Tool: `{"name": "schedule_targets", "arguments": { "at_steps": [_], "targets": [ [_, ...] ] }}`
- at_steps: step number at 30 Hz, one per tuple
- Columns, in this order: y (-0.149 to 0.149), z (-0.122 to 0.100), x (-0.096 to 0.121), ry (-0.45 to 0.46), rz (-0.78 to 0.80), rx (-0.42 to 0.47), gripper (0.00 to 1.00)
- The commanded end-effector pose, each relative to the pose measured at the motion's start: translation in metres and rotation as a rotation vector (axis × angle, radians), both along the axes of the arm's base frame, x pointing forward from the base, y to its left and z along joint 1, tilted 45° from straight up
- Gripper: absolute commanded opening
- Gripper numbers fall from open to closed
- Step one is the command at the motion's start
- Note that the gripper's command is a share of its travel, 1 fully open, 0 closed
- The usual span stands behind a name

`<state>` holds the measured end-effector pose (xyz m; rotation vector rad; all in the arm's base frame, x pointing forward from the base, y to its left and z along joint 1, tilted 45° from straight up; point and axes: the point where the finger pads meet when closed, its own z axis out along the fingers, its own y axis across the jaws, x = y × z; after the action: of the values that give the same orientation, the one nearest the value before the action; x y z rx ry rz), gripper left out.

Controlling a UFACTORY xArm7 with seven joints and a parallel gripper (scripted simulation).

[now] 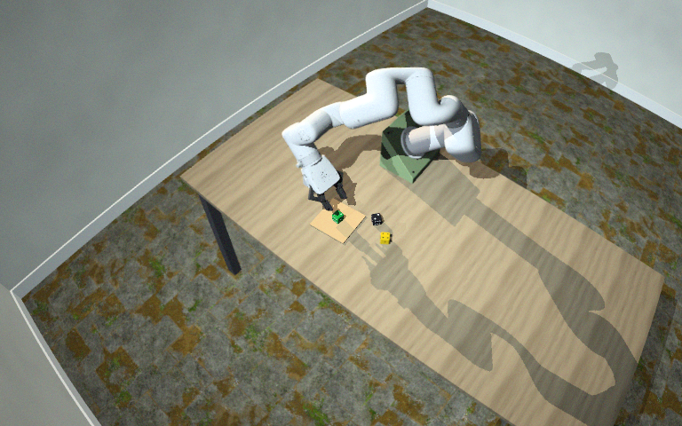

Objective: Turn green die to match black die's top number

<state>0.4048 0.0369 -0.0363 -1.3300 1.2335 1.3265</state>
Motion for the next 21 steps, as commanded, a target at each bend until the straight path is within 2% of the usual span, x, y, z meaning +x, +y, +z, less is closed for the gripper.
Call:
{"name": "schedule_targets", "arguments": {
  "at_steps": [1,4,12,21],
  "targets": [
    [-0.0012,0.0032,0.0021,-0.020,0.004,-0.117,0.69],
    [-0.0019,0.0049,0.0019,-0.031,0.007,-0.184,0.69],
    [-0.0018,0.0054,0.0018,-0.035,0.009,-0.214,0.69],
    [-0.0002,0.0093,0.0018,-0.066,0.023,-0.443,0.69]
  ]
}}
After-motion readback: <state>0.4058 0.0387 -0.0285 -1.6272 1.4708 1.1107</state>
